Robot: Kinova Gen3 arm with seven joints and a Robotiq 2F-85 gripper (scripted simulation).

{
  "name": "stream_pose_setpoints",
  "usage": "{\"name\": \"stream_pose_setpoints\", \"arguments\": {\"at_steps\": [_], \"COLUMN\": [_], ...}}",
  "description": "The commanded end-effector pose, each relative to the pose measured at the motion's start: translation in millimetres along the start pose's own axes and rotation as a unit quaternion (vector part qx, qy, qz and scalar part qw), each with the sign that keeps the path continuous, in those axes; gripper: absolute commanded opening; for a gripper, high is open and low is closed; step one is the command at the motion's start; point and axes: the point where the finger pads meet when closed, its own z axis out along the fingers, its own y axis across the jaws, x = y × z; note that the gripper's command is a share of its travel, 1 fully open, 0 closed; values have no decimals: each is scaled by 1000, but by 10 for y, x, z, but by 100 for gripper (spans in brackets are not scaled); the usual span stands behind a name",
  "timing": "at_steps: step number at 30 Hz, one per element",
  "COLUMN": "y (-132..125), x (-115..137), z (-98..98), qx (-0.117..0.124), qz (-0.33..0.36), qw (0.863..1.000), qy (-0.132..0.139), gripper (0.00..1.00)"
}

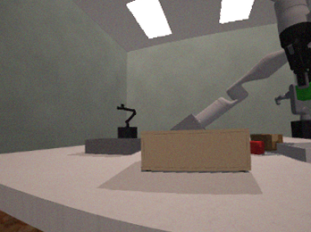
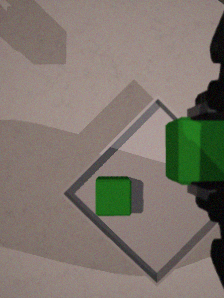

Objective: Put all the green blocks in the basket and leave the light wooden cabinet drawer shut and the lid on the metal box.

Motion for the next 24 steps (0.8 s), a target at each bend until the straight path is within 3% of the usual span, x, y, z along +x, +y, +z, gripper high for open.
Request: {"name": "stream_pose_setpoints", "arguments": {"at_steps": [1, 24], "y": [3, 4], "x": [2, 2], "z": [-10, 71], "qx": [-1, -1], "qz": [0, 0], "qw": [1000, 1000], "qy": [1, 0], "gripper": [10, 10]}}
